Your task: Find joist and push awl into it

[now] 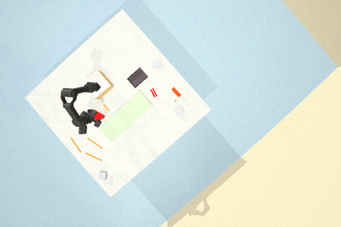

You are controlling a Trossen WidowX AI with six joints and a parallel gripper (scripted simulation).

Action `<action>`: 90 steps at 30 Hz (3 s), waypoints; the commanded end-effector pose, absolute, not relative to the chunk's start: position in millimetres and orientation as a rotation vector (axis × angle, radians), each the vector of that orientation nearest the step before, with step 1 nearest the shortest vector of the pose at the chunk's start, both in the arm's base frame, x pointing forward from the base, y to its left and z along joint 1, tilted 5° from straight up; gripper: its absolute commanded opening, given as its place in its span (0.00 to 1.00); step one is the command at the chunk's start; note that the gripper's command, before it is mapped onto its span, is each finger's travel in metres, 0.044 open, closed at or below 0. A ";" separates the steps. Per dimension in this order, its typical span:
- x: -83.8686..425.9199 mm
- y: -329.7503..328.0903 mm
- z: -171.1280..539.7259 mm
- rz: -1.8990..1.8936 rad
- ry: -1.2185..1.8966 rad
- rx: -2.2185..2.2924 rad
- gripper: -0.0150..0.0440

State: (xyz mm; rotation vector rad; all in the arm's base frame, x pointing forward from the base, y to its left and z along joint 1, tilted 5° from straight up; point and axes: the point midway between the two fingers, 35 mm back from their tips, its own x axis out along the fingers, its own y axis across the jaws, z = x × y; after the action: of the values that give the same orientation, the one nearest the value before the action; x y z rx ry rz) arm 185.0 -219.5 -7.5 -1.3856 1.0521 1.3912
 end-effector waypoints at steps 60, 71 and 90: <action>182.9 -210.8 -8.1 1.183 1.265 -1.646 0.25; 182.8 -209.7 -9.1 1.151 1.295 -1.683 0.25; 182.2 -206.9 -10.6 1.071 1.362 -1.766 0.25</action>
State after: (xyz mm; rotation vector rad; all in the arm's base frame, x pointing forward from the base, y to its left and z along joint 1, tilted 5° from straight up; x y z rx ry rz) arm 181.6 -205.7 -13.5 -1.7458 1.3419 1.1026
